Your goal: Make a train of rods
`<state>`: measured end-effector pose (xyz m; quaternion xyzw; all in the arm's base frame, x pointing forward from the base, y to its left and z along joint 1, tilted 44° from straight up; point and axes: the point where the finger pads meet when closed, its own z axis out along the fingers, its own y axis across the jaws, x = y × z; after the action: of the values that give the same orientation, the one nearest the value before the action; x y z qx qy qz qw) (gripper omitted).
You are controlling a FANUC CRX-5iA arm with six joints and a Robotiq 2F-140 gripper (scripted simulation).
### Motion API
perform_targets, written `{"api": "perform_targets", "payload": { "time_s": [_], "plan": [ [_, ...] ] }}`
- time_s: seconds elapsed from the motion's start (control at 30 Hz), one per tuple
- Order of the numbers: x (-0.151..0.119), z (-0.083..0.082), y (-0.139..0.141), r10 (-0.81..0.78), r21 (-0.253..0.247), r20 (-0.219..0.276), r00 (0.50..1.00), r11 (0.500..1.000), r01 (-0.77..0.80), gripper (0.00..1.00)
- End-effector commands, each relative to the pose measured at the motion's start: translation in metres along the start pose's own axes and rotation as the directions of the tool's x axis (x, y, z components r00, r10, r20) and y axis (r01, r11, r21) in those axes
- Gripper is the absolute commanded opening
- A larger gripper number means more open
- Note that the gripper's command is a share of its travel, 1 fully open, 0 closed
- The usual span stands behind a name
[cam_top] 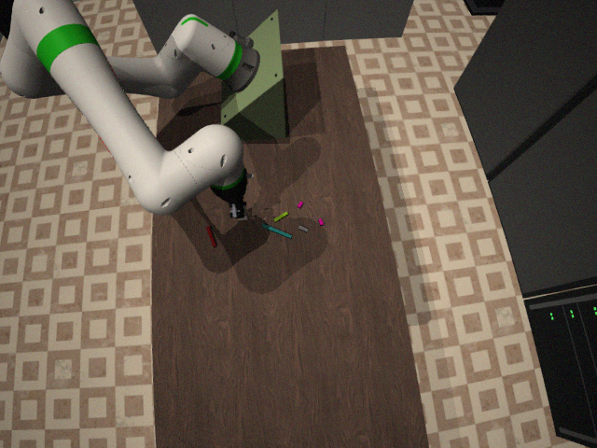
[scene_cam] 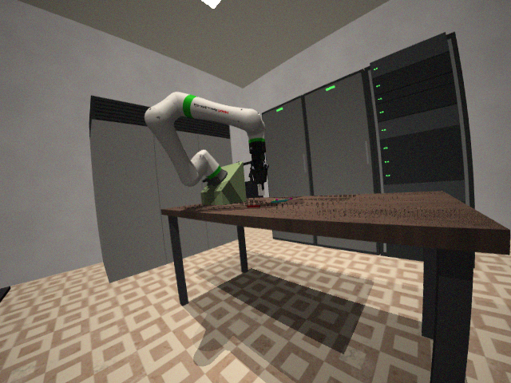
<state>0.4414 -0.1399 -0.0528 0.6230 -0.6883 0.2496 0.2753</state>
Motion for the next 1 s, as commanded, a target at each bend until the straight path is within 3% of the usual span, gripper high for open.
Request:
{"api": "perform_targets", "payload": {
  "time_s": [0.0,0.33,0.97],
  "plan": [
    [0.000,0.018,-0.001,0.000,0.001,0.000,1.000,1.000,0.000,0.03],
    [0.000,0.036,-0.001,0.000,0.001,0.000,1.000,1.000,0.000,0.03],
    [0.000,0.037,-0.001,0.000,0.001,0.000,1.000,1.000,0.000,0.03]
  ]
}}
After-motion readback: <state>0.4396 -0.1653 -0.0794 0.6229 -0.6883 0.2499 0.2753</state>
